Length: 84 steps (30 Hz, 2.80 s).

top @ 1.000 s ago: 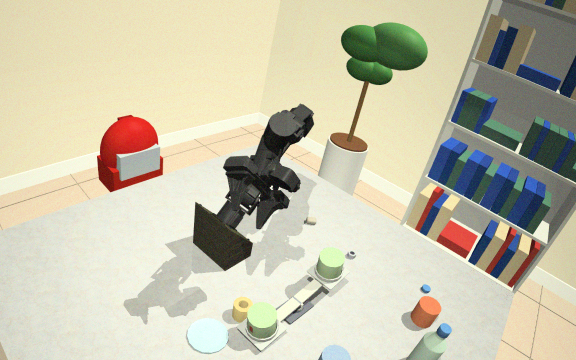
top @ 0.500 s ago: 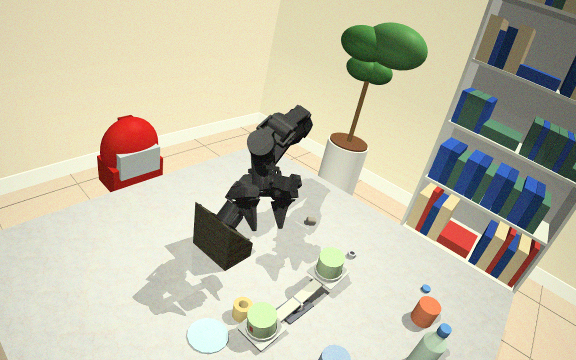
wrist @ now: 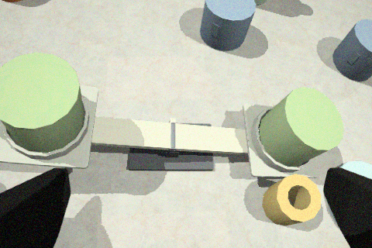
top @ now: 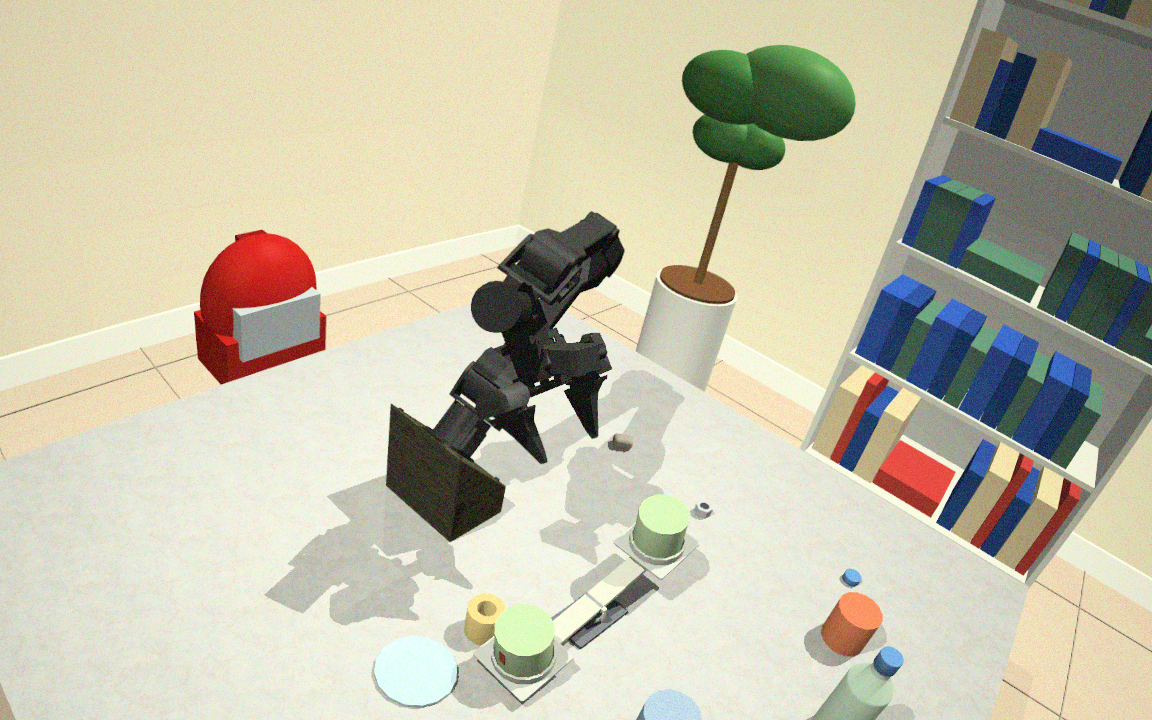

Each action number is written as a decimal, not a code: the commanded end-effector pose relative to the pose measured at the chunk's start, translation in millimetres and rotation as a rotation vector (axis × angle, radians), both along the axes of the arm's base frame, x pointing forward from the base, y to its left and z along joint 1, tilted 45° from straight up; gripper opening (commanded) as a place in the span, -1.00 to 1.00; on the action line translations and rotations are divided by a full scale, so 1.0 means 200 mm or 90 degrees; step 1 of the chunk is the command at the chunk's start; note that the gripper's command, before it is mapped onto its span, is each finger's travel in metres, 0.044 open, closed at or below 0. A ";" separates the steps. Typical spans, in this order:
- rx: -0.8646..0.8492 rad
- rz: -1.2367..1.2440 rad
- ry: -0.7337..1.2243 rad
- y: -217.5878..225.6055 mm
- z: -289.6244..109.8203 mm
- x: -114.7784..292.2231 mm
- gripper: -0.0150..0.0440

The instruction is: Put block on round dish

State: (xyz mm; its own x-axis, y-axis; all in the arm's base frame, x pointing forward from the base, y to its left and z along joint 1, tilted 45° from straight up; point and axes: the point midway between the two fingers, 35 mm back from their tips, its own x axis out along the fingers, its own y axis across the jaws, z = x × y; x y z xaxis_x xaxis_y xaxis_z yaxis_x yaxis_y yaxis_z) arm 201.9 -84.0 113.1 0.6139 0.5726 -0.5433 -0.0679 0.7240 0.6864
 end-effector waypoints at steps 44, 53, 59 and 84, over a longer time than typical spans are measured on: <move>-0.172 0.673 -0.022 -0.03 -0.84 0.59 1.00; -0.171 0.673 -0.023 0.02 -0.89 0.59 1.00; -0.171 0.673 -0.023 0.03 -0.90 0.58 1.00; -0.170 0.673 -0.023 0.17 -1.05 0.56 1.00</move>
State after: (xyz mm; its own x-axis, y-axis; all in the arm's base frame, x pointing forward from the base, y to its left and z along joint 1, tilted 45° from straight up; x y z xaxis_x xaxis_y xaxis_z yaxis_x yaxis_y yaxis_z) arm 319.5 -57.8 -89.6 -0.0895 0.6791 -0.7286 -0.7694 0.4174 0.4835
